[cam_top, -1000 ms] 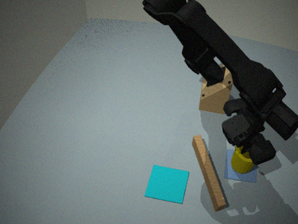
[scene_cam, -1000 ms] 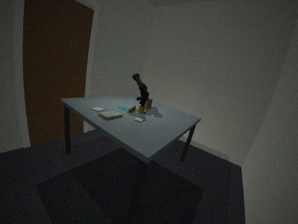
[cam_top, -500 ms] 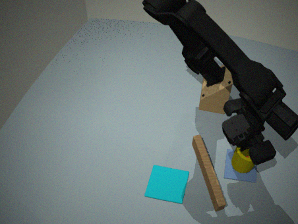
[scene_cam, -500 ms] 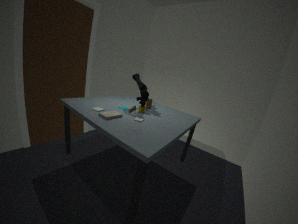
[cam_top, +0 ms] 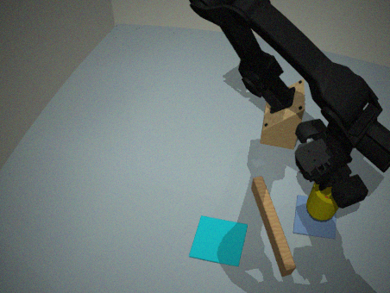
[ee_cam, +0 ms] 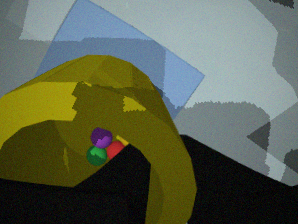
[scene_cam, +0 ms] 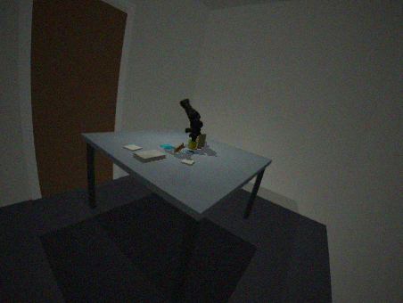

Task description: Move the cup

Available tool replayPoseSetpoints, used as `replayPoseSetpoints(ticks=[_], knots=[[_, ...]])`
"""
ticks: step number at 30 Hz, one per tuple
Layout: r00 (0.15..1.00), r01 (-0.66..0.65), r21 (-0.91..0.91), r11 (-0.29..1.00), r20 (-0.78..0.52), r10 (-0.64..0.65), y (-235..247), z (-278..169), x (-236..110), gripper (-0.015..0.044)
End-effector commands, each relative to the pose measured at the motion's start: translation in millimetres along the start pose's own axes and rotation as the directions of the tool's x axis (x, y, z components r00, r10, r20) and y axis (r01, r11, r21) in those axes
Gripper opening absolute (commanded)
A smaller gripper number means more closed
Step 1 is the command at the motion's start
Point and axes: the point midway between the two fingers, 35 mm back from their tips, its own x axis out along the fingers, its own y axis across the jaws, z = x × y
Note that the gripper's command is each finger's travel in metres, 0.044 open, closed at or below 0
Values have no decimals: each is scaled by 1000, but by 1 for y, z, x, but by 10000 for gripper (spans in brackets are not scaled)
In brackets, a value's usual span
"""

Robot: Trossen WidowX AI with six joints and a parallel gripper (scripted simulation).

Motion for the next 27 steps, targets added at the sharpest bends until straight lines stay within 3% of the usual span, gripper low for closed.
replayPoseSetpoints(ticks=[1,8,27], knots=[[1000,-1,6,1000,-5,1,1,0,-16,0],[1000,0,4,1000,-3,0,1,0,-35,0],[1000,-4,-1,1000,1,4,2,0,-32,0]])
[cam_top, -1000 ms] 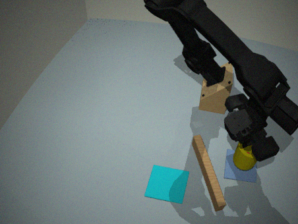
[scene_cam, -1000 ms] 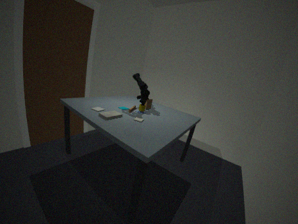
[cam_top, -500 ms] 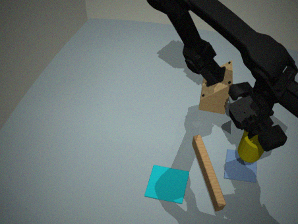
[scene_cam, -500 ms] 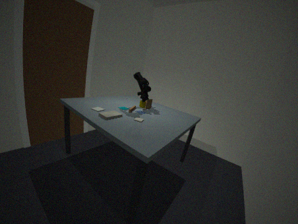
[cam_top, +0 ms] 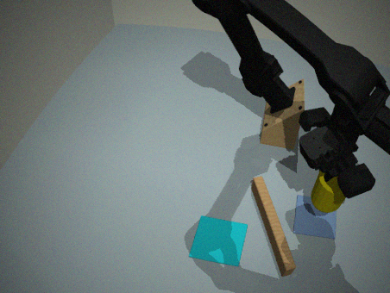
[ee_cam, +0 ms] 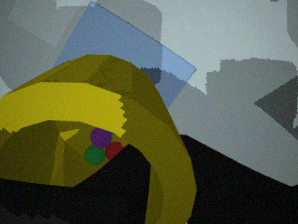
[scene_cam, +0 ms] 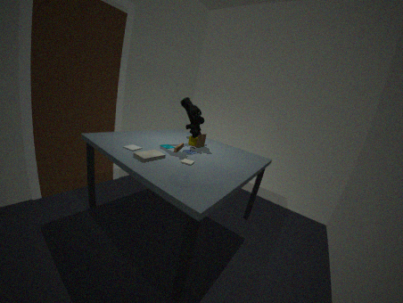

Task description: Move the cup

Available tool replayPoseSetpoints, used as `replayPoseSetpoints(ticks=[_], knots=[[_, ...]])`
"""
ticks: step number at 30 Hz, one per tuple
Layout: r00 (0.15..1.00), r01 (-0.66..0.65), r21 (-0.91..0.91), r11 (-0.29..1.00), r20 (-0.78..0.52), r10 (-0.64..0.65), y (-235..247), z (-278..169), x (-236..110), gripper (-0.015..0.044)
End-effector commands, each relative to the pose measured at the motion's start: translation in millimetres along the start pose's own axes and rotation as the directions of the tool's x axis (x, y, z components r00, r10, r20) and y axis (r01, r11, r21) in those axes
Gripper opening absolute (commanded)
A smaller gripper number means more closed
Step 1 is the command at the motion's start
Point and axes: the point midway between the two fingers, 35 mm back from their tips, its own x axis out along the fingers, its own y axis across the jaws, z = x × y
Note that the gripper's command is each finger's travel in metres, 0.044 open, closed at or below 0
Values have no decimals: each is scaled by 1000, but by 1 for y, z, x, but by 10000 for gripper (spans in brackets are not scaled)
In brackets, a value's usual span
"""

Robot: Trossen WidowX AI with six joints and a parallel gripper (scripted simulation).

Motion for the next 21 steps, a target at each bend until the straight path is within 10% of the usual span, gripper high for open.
replayPoseSetpoints(ticks=[1,21], knots=[[1000,0,-1,1000,0,0,0,1,0,0],[1000,5,4,1000,-1,-5,-3,52,-1,0]])
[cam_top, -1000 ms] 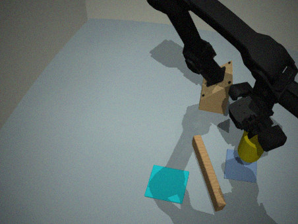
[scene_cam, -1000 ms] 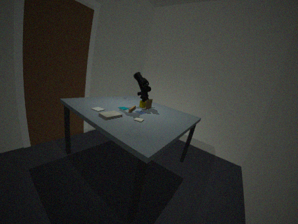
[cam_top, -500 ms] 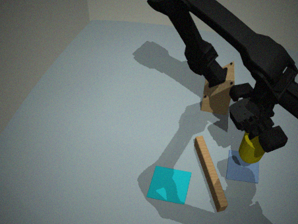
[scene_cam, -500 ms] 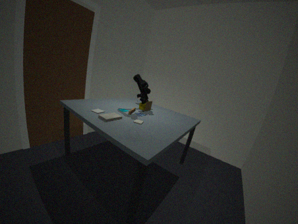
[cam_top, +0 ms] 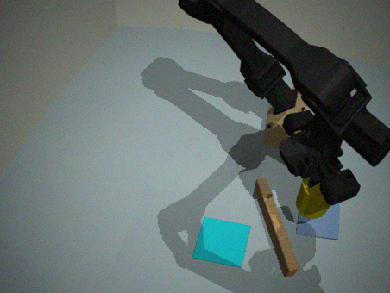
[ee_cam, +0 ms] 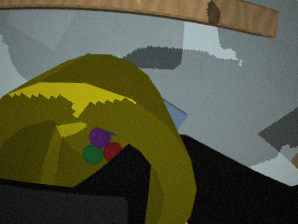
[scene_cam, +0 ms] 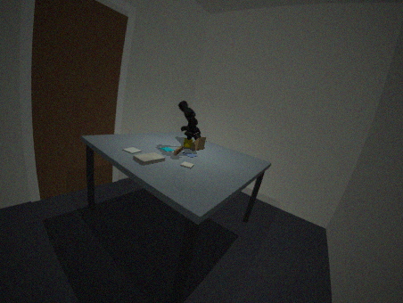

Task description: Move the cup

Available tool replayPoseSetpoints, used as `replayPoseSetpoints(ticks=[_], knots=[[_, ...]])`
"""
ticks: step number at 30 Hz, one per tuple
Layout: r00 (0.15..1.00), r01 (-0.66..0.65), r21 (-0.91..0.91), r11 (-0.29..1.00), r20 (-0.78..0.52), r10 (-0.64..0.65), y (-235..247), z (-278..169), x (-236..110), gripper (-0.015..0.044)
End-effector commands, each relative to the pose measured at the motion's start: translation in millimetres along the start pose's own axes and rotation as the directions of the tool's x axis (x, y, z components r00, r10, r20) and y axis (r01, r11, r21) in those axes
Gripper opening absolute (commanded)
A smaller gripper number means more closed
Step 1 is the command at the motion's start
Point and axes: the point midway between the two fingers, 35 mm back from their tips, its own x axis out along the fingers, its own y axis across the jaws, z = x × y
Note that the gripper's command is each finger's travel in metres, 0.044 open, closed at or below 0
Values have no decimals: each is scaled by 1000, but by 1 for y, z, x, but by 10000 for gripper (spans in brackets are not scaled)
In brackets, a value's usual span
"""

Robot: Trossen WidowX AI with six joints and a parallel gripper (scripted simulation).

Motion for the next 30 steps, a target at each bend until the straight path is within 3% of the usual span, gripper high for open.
replayPoseSetpoints(ticks=[1,30], knots=[[1000,0,0,1000,4,0,-1,15,0,0],[1000,1,1,1000,8,-1,-6,96,-2,0]])
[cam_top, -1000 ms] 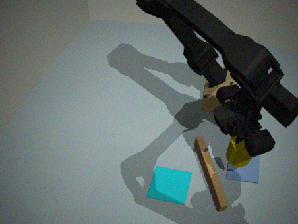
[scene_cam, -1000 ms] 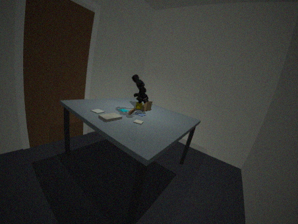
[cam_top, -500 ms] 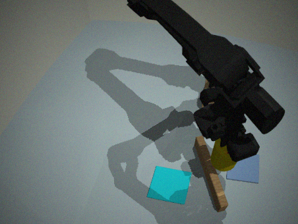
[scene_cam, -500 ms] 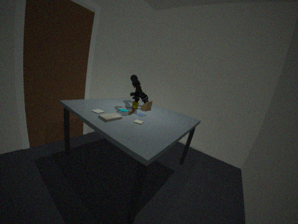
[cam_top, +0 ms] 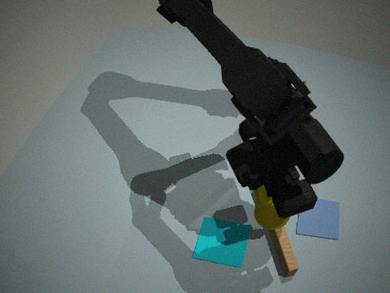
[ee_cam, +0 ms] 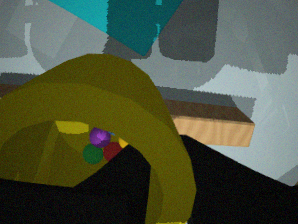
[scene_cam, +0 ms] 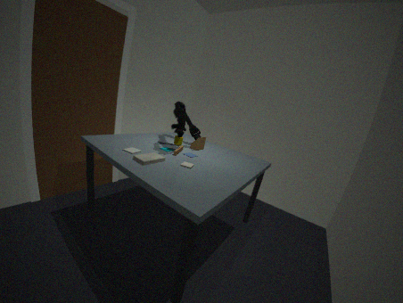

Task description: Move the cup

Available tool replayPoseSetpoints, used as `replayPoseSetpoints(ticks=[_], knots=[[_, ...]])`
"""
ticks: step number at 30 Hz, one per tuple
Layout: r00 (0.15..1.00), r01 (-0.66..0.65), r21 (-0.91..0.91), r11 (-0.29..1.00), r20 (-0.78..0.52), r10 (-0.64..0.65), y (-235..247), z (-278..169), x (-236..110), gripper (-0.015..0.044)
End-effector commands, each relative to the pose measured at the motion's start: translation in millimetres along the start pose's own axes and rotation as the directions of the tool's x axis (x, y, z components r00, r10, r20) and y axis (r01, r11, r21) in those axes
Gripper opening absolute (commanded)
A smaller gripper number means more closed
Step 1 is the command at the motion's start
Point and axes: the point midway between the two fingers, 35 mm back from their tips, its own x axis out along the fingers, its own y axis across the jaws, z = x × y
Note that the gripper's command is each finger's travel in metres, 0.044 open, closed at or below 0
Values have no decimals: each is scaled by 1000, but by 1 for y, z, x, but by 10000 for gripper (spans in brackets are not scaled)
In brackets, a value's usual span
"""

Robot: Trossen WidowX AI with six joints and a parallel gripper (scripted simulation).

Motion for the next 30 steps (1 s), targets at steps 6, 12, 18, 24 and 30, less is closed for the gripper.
replayPoseSetpoints(ticks=[6,12,18,24,30], knots=[[1000,-1,0,1000,5,1,-2,29,-1,0],[1000,0,1,1000,6,0,-4,45,-1,0],[1000,0,1,1000,7,0,-5,63,-2,0],[1000,0,1,1000,8,0,-7,81,-3,0],[1000,0,1,1000,8,0,-8,87,-2,0]])
